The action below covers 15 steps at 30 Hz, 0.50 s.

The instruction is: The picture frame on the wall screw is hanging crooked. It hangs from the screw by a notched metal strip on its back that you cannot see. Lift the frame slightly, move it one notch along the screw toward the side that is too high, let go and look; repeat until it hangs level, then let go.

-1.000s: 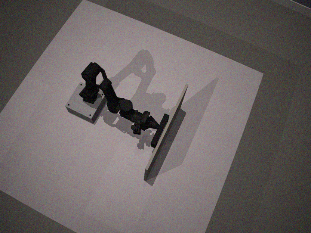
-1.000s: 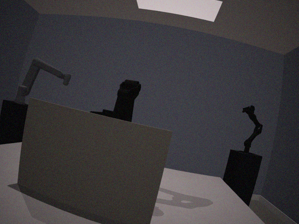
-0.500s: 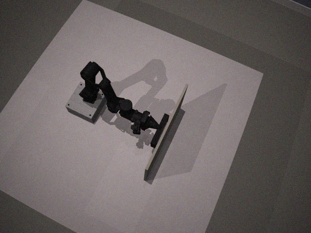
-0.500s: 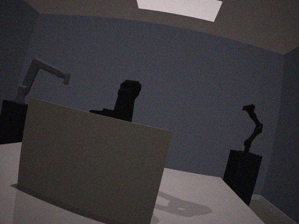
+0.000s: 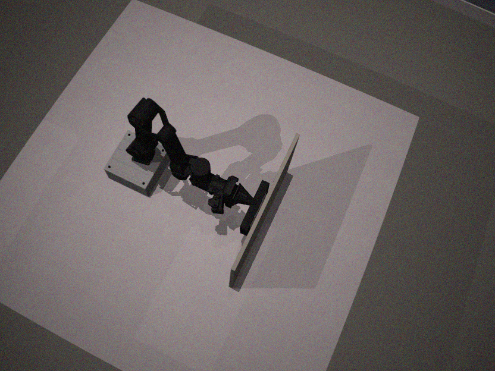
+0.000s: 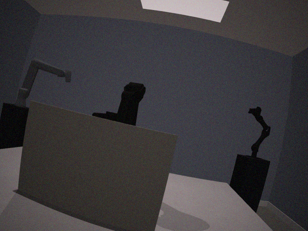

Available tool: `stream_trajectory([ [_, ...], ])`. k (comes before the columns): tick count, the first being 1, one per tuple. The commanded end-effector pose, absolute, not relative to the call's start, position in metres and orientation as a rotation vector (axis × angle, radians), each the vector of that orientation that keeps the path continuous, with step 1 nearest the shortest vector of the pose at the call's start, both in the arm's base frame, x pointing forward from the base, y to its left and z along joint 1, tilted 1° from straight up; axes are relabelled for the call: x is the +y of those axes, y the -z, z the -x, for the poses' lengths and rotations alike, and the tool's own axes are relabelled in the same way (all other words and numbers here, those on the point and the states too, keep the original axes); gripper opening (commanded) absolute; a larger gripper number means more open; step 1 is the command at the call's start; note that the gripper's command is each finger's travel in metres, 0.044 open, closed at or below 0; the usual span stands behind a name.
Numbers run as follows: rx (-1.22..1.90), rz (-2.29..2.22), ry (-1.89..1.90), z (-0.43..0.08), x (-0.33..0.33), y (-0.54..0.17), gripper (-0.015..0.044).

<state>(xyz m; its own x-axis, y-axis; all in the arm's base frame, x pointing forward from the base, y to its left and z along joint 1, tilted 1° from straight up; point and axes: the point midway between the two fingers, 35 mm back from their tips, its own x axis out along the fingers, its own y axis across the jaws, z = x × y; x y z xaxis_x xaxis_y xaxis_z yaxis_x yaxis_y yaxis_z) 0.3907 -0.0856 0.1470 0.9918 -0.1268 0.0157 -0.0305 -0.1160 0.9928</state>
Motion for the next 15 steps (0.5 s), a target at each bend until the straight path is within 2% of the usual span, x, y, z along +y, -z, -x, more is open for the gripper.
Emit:
stream_trajectory([
  [1,-0.125,-1.682,0.072,-0.3914,-0.0854,-0.1494,0.0],
  [15,-0.125,-1.682,0.072,-0.3915,-0.0842,-0.1507,0.0],
])
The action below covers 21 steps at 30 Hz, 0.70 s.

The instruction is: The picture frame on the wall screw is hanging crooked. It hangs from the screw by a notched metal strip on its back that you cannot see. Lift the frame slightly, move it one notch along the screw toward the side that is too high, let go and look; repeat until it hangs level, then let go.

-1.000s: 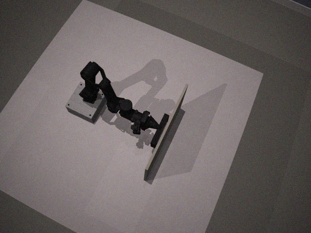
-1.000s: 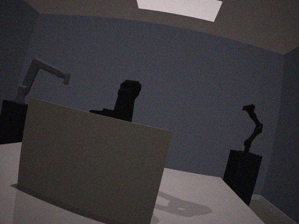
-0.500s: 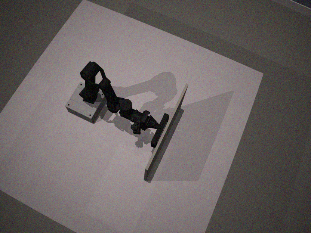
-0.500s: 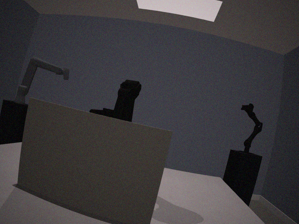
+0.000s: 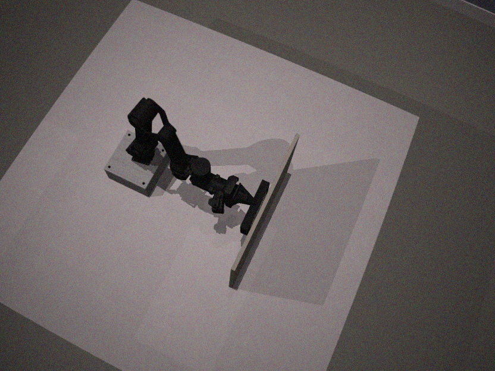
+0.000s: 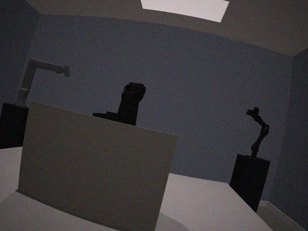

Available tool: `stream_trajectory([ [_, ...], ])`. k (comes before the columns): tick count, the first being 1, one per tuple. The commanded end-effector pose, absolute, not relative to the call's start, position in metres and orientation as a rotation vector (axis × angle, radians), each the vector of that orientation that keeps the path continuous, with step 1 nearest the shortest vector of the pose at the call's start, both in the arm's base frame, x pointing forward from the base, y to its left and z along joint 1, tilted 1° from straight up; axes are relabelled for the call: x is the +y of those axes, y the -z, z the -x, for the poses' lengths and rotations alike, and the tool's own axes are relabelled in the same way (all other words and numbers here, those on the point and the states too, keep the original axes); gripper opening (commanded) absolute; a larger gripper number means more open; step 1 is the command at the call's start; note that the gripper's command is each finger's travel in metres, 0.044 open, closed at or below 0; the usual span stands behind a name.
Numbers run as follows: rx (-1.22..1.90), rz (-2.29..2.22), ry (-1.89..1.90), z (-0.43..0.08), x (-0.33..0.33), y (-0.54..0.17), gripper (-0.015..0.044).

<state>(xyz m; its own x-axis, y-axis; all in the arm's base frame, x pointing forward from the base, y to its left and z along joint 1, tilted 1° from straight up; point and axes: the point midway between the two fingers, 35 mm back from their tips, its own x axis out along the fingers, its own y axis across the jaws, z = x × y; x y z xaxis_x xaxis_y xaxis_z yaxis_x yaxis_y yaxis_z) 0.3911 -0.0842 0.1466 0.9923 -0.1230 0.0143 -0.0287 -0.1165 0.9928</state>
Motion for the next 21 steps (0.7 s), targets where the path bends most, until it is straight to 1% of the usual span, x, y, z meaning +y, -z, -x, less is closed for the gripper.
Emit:
stream_trajectory([
  [1,-0.125,-1.682,0.072,-0.3916,-0.0841,-0.1509,0.0],
  [21,-0.125,-1.682,0.072,-0.392,-0.0804,-0.1512,0.0],
])
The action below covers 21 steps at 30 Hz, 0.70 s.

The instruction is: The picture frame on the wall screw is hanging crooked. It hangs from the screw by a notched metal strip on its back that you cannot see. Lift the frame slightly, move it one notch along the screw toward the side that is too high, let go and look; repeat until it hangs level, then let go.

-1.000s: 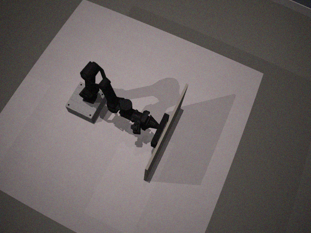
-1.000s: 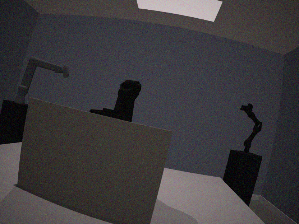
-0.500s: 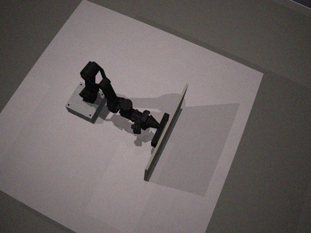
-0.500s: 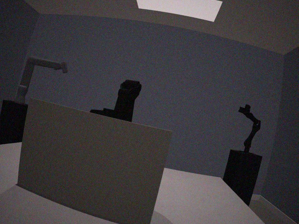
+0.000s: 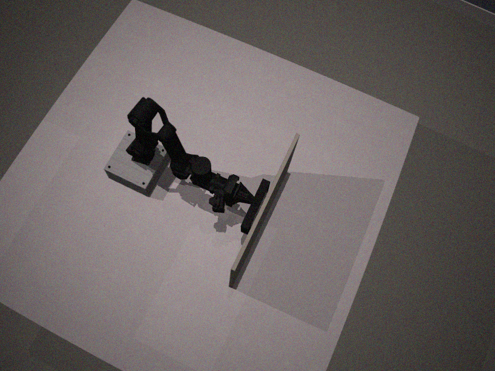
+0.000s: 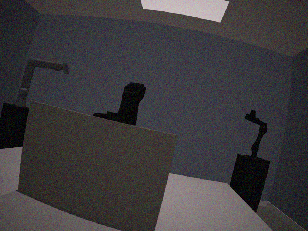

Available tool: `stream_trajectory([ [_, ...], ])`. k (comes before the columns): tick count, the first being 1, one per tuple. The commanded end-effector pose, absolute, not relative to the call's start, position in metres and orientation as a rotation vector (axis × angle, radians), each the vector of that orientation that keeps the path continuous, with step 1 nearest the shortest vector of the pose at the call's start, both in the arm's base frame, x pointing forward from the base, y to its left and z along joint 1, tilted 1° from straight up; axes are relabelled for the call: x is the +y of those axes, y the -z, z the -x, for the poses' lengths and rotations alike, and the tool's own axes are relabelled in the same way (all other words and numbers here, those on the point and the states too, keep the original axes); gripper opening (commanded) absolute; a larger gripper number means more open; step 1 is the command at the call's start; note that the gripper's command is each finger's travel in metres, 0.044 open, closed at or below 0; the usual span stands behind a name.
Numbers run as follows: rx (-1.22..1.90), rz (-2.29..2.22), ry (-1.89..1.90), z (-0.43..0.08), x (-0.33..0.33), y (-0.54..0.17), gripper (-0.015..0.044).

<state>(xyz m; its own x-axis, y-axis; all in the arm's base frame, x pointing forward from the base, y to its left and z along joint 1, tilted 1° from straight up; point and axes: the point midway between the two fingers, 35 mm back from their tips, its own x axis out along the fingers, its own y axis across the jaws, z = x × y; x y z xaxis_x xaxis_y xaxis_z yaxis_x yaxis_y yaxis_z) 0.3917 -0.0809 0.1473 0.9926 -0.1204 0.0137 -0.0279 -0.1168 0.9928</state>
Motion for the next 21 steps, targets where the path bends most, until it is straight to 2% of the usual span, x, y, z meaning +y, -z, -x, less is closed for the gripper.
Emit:
stream_trajectory([
  [1,-0.125,-1.682,0.072,-0.3921,-0.0797,-0.1512,0.0],
  [21,-0.125,-1.682,0.072,-0.3922,-0.0793,-0.1499,0.0],
])
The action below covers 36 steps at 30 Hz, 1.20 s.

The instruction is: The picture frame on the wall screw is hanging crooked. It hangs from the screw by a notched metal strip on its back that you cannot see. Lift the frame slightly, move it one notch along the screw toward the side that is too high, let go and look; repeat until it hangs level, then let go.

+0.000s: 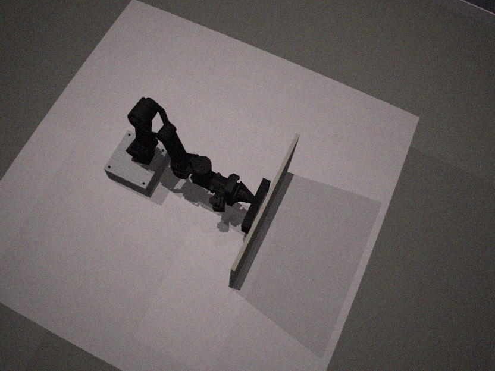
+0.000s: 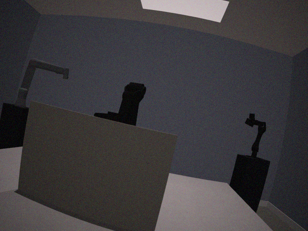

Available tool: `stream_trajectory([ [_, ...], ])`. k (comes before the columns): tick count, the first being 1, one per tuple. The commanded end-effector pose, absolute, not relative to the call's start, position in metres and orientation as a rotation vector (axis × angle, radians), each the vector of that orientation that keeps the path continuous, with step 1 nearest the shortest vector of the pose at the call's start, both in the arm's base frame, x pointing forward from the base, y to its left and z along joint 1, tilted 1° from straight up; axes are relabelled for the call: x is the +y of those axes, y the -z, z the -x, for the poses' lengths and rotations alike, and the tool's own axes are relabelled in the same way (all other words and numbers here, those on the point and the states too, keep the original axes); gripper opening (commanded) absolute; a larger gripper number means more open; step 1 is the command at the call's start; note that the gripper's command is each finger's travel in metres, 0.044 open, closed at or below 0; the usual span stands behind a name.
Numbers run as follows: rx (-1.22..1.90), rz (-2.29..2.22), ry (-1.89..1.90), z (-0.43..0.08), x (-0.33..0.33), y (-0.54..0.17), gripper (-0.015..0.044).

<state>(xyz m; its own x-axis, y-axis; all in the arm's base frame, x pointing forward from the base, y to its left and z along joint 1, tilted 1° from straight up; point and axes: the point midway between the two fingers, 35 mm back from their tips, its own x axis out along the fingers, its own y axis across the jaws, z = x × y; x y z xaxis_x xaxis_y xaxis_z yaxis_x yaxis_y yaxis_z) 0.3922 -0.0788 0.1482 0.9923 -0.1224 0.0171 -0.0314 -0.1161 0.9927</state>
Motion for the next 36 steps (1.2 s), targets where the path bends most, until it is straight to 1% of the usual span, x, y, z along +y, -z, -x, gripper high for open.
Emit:
stream_trajectory([
  [1,-0.125,-1.682,0.072,-0.392,-0.079,-0.15,0.0],
  [36,-0.125,-1.682,0.072,-0.393,-0.077,-0.139,0.0],
])
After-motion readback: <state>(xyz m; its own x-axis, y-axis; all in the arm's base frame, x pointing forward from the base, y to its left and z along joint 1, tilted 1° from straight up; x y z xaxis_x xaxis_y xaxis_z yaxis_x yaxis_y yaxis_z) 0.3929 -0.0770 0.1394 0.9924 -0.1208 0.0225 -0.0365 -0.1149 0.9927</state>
